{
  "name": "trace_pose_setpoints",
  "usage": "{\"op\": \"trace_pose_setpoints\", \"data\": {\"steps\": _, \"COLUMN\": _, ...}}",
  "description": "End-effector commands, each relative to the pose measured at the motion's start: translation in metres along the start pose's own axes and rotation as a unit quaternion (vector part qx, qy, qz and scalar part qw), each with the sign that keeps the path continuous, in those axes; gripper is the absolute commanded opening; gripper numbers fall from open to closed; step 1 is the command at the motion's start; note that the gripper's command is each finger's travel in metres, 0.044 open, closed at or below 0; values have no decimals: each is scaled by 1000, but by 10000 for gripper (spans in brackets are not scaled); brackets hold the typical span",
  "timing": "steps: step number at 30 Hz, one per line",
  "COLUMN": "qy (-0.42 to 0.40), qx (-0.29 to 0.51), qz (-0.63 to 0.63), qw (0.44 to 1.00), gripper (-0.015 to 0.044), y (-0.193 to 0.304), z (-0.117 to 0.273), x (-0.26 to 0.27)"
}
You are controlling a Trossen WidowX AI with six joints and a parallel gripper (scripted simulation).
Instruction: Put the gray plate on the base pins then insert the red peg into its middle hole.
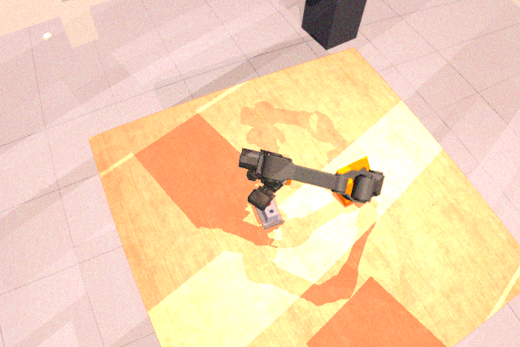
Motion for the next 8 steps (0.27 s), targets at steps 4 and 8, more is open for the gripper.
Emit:
{"op": "trace_pose_setpoints", "data": {"steps": 4, "qy": 3, "qx": -2, "qz": 3, "qw": 1000, "gripper": 150, "y": 1, "z": 5, "x": 1}}
{"op": "trace_pose_setpoints", "data": {"steps": 8, "qy": 3, "qx": -2, "qz": 3, "qw": 1000, "gripper": 150, "y": 1, "z": 7, "x": 0}}
Point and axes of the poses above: the point midway between the two fingers, 35 mm back from their tips, its own z axis back along the fingers, its own x axis across the jaws, y = z × x, the point moved 9 cm from there along z, back along the fingers, and after that the axes turned 15 degrees about z, right-handed, at the moved point
